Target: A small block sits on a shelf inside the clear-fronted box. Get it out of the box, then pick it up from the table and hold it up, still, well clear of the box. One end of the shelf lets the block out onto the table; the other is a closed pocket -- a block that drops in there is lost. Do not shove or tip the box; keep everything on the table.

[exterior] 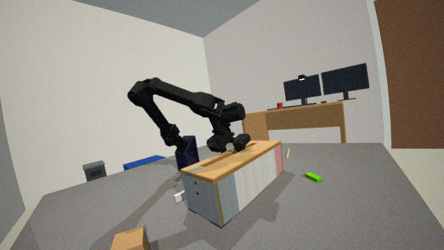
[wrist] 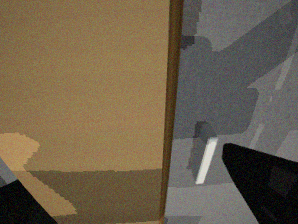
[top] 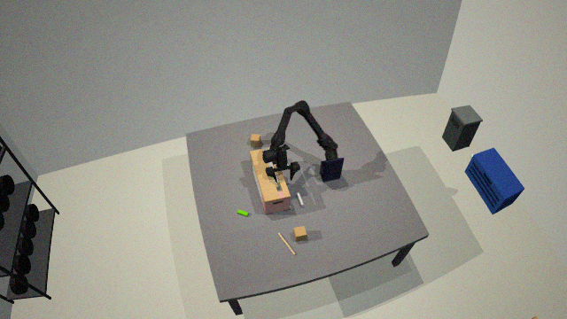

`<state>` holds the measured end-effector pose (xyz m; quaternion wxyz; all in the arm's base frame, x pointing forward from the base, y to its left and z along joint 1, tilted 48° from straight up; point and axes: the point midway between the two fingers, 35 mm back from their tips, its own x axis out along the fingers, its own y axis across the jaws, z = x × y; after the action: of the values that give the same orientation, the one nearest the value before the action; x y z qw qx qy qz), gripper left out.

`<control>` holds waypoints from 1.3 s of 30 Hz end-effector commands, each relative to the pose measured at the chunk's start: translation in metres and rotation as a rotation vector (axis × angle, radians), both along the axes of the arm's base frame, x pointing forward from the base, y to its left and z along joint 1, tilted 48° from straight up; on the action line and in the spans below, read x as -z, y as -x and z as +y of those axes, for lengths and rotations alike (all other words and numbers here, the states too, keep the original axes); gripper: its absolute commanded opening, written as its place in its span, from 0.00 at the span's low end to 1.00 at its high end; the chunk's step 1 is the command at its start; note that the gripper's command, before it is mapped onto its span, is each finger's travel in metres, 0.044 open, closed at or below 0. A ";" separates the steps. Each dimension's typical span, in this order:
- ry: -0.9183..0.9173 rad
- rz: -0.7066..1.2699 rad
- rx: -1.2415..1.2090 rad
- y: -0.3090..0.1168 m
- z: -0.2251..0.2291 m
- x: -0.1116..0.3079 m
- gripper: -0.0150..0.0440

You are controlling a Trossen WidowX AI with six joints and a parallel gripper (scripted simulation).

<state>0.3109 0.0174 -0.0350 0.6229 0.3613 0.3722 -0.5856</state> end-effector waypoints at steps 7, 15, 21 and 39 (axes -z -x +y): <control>-0.006 0.001 0.005 0.001 0.020 0.022 0.93; -0.007 0.000 0.005 0.002 0.035 0.038 0.93; -0.008 0.000 0.005 0.002 0.046 0.050 0.93; -0.007 -0.004 -0.032 0.002 0.092 0.010 0.89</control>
<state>0.3098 0.1107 -0.0426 0.6288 0.3656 0.3741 -0.5753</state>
